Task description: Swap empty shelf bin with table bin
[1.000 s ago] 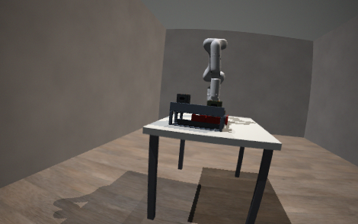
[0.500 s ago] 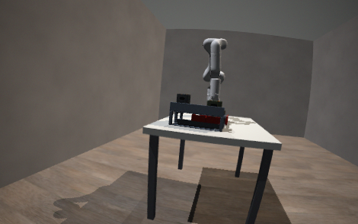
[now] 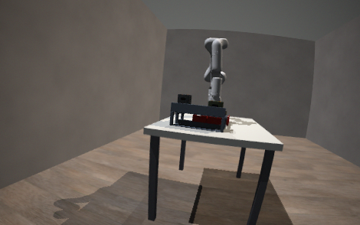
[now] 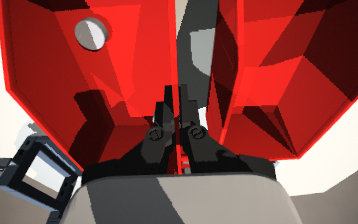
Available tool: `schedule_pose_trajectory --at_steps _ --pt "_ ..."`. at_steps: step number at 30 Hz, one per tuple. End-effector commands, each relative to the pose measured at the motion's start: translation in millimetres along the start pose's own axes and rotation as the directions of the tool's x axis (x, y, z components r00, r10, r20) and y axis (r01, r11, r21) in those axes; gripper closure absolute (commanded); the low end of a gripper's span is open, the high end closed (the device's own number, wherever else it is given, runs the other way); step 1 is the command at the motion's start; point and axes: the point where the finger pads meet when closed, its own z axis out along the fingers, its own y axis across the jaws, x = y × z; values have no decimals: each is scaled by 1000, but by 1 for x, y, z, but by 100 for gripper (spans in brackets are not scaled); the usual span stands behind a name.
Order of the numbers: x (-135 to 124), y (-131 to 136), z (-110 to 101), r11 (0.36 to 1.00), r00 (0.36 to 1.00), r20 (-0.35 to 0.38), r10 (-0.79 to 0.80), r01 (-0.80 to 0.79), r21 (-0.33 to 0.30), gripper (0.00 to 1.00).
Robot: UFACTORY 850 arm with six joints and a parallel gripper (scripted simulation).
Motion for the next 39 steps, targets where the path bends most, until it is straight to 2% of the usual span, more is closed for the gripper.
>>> schedule_pose_trajectory --at_steps 1,13,39 --pt "-1 0 -5 1000 1000 4 0 0 -1 100" --pt "0 0 -14 1000 1000 5 0 0 -1 100" --pt "0 0 -17 1000 1000 5 0 0 -1 100"
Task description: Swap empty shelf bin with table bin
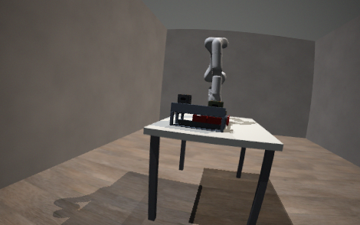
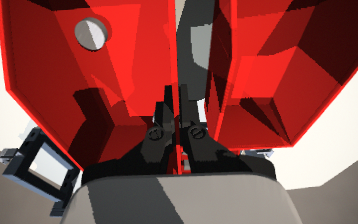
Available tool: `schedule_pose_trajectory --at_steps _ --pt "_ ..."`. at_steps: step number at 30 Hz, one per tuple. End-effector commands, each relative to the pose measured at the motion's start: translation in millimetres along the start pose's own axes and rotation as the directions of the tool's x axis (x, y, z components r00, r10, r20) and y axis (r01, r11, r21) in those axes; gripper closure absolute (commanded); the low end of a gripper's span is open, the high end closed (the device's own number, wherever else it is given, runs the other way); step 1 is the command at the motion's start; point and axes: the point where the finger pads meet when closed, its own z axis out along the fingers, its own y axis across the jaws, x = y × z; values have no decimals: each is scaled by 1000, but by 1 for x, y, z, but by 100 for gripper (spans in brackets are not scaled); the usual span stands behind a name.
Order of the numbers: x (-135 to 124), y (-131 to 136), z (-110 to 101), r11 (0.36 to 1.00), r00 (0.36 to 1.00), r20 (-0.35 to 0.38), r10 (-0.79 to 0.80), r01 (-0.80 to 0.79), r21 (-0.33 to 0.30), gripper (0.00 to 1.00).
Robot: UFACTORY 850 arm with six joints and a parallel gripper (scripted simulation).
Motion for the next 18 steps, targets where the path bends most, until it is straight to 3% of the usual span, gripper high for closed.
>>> schedule_pose_trajectory --at_steps 1,18 --pt "-1 0 -3 1000 1000 -8 0 0 1 100" --pt "-1 0 -4 1000 1000 -8 0 0 1 100"
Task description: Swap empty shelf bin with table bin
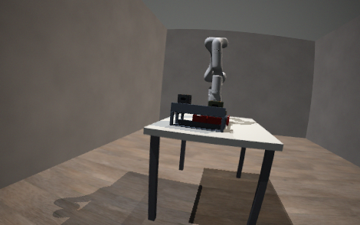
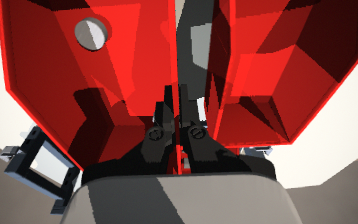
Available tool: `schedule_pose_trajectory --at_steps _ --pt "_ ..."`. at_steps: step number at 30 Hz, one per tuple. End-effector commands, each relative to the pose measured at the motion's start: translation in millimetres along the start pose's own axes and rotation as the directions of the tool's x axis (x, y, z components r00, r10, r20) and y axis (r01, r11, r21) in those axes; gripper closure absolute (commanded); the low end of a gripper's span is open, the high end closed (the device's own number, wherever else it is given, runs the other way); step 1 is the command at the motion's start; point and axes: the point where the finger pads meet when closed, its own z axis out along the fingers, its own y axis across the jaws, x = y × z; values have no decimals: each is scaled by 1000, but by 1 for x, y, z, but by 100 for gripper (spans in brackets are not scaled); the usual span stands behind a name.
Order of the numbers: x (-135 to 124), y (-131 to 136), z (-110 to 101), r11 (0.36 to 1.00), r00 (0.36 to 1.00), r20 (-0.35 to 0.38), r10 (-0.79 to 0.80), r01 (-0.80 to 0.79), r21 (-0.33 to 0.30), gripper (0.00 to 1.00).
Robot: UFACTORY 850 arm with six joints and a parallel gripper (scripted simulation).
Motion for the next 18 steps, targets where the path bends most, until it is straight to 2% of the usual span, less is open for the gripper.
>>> schedule_pose_trajectory --at_steps 1,6,11,13,18 --pt "-1 0 -1 1000 1000 -9 0 0 0 100" --pt "0 -5 -1 1000 1000 -9 0 0 0 100" --pt "1 -26 0 1000 1000 -9 1 -1 0 100" --pt "1 -26 0 1000 1000 -9 1 -1 0 100" --pt "5 -63 1 1000 1000 -9 3 -3 0 100"
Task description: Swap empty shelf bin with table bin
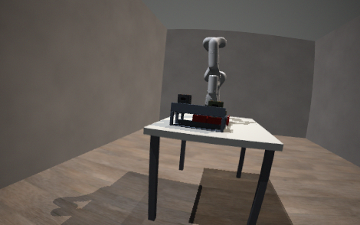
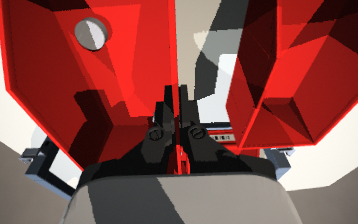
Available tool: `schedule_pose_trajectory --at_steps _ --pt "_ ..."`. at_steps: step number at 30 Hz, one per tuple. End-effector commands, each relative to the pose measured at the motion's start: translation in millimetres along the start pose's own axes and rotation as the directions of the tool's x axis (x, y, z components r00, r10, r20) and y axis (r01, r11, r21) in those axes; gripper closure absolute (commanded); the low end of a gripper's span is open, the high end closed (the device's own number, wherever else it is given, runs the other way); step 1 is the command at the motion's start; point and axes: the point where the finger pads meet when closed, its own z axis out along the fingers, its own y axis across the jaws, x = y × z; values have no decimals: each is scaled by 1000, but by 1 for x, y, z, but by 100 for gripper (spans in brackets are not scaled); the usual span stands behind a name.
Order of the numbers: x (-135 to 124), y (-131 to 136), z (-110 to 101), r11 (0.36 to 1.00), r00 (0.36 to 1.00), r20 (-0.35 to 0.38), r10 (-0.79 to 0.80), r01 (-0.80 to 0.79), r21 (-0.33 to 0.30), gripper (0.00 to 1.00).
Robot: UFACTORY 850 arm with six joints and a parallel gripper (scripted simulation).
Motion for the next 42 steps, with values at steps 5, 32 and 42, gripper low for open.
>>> schedule_pose_trajectory --at_steps 5,32,42 --pt "5 -69 2 1000 1000 0 3 -3 -1 100" --pt "7 -100 3 1000 1000 0 4 -4 -1 100" --pt "0 -100 3 1000 1000 0 4 -4 -1 100"
